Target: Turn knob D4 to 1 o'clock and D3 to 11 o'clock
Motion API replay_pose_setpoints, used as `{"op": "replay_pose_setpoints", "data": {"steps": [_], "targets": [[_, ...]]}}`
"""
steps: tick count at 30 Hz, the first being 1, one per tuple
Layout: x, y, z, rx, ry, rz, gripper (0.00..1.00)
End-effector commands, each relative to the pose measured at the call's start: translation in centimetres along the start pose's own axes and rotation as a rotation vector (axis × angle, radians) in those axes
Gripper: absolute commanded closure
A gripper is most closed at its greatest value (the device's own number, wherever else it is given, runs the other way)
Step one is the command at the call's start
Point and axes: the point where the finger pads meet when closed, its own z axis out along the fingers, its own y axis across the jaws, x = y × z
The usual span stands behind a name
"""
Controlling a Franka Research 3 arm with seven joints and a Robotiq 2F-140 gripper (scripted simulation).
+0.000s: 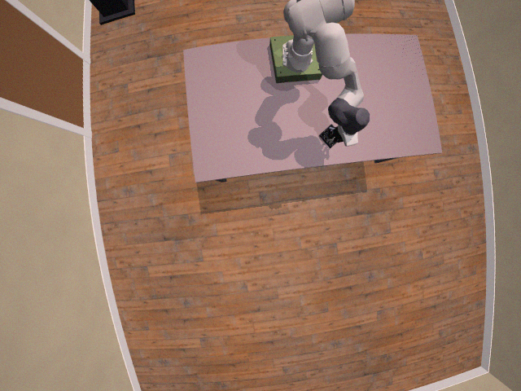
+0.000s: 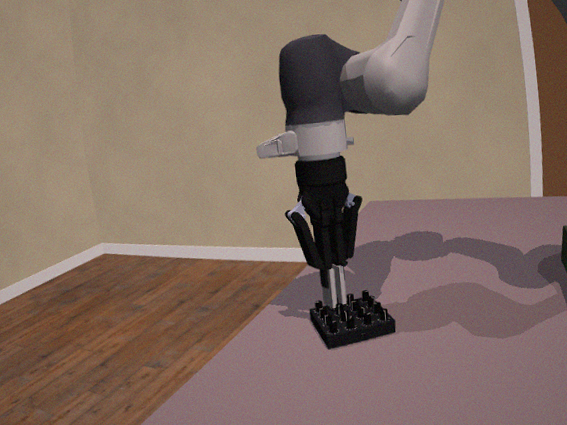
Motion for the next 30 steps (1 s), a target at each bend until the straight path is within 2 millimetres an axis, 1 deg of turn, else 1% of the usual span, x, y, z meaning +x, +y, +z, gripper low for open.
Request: {"op": "replay_pose_setpoints", "data": {"steps": [1, 21, 30], "targets": [[0.06, -0.15, -0.04, 0.004, 0.002, 0.004, 0.95], [0.06, -0.15, -0.04, 0.004, 0.002, 0.002, 0.95], [0.06, -0.15, -0.04, 0.004, 0.002, -0.027, 0.95]]}}
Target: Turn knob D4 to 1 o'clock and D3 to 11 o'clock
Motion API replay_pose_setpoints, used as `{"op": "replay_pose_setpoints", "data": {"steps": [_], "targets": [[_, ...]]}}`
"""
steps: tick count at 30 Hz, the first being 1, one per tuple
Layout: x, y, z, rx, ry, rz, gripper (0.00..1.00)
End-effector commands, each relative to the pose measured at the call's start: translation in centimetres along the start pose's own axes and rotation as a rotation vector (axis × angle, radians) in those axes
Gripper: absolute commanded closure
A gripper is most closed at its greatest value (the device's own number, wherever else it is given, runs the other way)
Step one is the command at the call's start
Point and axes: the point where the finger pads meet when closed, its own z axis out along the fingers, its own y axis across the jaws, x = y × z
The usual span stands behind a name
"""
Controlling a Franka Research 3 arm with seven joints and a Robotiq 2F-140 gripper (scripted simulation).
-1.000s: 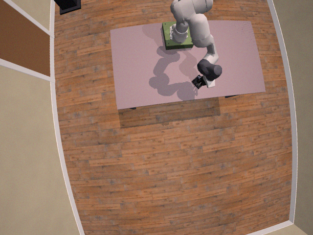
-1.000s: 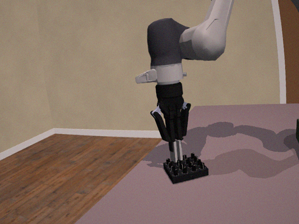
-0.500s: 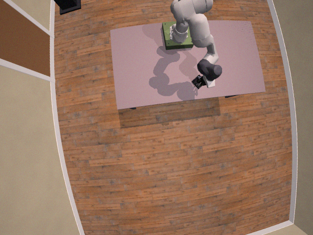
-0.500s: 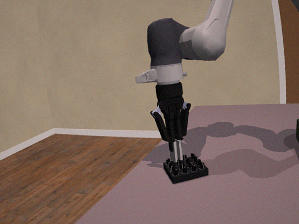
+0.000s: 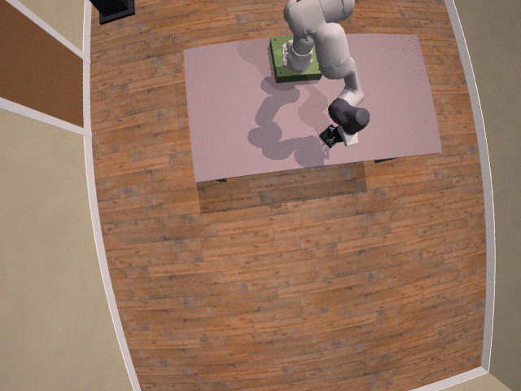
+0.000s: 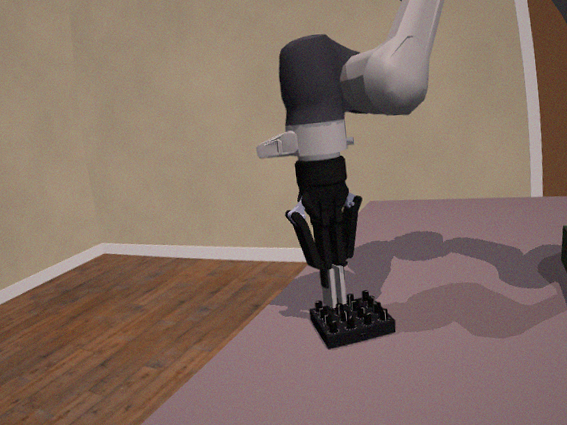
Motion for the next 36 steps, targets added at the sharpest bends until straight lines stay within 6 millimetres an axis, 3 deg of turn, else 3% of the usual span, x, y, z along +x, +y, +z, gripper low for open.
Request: {"op": "replay_pose_setpoints", "data": {"steps": [1, 36], "targets": [[0.06, -0.14, -0.04, 0.004, 0.002, -0.031, 0.95], [0.06, -0.14, -0.04, 0.003, 0.003, -0.597, 0.95]]}}
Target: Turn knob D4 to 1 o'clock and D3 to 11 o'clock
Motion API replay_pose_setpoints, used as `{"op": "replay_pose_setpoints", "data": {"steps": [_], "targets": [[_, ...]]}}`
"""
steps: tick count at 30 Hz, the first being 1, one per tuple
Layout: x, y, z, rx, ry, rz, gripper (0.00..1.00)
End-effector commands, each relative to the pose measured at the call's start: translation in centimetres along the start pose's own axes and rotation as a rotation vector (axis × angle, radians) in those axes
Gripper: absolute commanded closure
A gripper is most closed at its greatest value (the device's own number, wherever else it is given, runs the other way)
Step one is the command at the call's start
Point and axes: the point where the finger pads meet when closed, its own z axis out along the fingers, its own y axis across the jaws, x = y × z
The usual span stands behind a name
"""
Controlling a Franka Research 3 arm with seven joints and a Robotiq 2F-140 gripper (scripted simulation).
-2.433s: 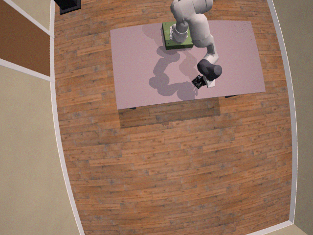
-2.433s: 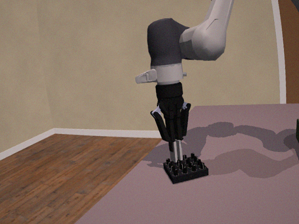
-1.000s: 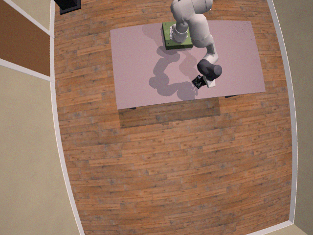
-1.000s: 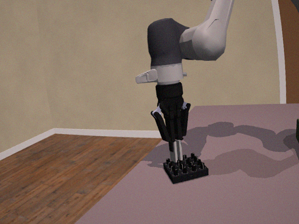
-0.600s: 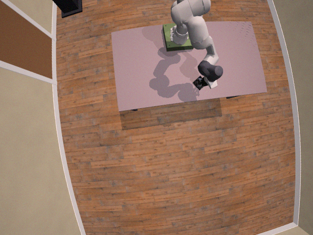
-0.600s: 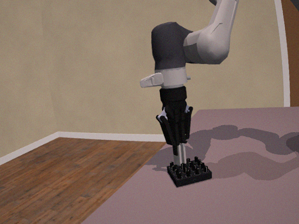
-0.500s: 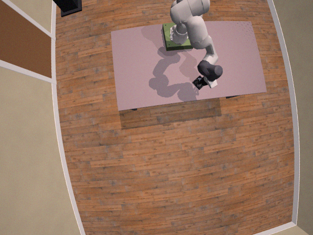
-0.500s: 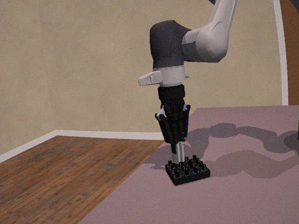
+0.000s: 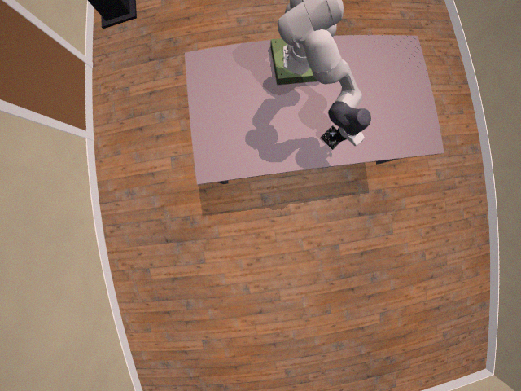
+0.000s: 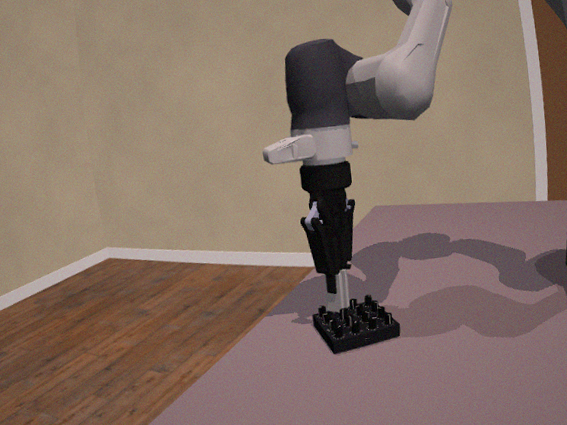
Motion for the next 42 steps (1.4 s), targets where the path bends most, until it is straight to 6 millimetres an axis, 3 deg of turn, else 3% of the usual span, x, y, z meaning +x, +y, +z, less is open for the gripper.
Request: {"op": "replay_pose_setpoints", "data": {"steps": [1, 23, 42], "targets": [[0.09, 0.21, -0.02, -0.003, -0.007, -0.156, 0.95], [0.09, 0.21, -0.02, -0.002, -0.007, -0.486, 0.95], [0.09, 0.21, -0.02, -0.002, -0.007, -0.531, 0.95]]}}
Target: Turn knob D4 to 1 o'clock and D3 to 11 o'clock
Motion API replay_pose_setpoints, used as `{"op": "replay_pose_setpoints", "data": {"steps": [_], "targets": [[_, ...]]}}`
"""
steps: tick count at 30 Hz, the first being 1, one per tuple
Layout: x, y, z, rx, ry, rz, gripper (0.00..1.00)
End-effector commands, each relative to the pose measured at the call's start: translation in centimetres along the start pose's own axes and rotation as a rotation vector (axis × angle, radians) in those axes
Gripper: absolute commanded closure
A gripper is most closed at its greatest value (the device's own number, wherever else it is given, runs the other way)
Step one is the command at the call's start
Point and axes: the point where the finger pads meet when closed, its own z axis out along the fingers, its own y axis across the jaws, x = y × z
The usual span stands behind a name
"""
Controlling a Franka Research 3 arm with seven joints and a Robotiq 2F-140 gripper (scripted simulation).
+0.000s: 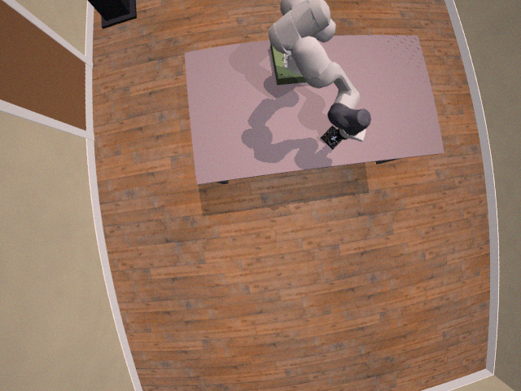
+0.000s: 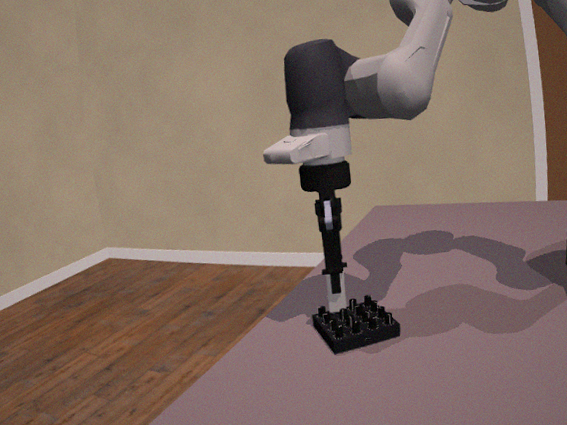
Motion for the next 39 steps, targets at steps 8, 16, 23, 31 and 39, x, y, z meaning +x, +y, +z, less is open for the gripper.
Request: {"op": "replay_pose_setpoints", "data": {"steps": [8, 16, 23, 31, 39], "targets": [[-0.1, 0.3, 0.0, -0.005, -0.004, -0.029, 0.88], [-0.1, 0.3, 0.0, -0.005, -0.004, -0.029, 0.88], [-0.1, 0.3, 0.0, -0.005, -0.004, -0.029, 0.88], [-0.1, 0.3, -0.1, -0.005, -0.004, -0.029, 0.88], [-0.1, 0.2, -1.3, -0.005, -0.004, -0.029, 0.88]]}}
